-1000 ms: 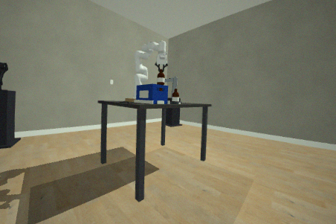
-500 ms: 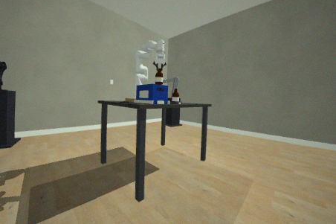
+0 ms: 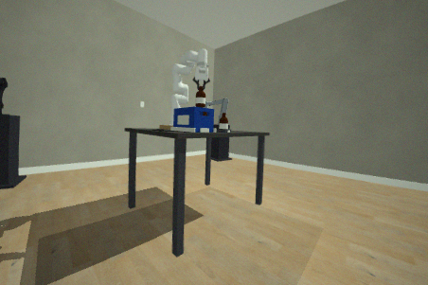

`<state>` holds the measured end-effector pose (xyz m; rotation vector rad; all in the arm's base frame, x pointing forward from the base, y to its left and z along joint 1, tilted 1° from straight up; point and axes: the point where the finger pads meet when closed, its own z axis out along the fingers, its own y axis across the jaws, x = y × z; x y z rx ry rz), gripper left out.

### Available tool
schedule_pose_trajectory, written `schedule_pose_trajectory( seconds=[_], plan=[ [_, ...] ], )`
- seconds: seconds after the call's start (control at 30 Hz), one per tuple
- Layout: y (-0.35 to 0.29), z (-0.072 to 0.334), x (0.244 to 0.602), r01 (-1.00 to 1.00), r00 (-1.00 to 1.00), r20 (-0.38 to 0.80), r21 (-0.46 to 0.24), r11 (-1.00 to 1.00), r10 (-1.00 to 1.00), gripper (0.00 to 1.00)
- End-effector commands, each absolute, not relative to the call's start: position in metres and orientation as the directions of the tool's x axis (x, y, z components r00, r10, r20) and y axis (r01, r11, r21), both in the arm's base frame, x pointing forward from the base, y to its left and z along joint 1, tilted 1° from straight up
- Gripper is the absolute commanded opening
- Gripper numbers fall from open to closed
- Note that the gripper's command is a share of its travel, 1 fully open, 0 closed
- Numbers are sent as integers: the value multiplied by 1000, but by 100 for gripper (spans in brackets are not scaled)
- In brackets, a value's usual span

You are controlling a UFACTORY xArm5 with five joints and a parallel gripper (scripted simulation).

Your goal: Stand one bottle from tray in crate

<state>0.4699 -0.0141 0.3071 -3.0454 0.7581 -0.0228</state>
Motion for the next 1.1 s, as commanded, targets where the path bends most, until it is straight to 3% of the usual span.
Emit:
schedule_pose_trajectory(
  seconds=[0.0,1.07],
  plan=[
    [-22,309,474,-469,883,17,-8,-883,-469,0],
    [-56,309,489,-469,883,18,-7,-883,-469,0]
  ],
)
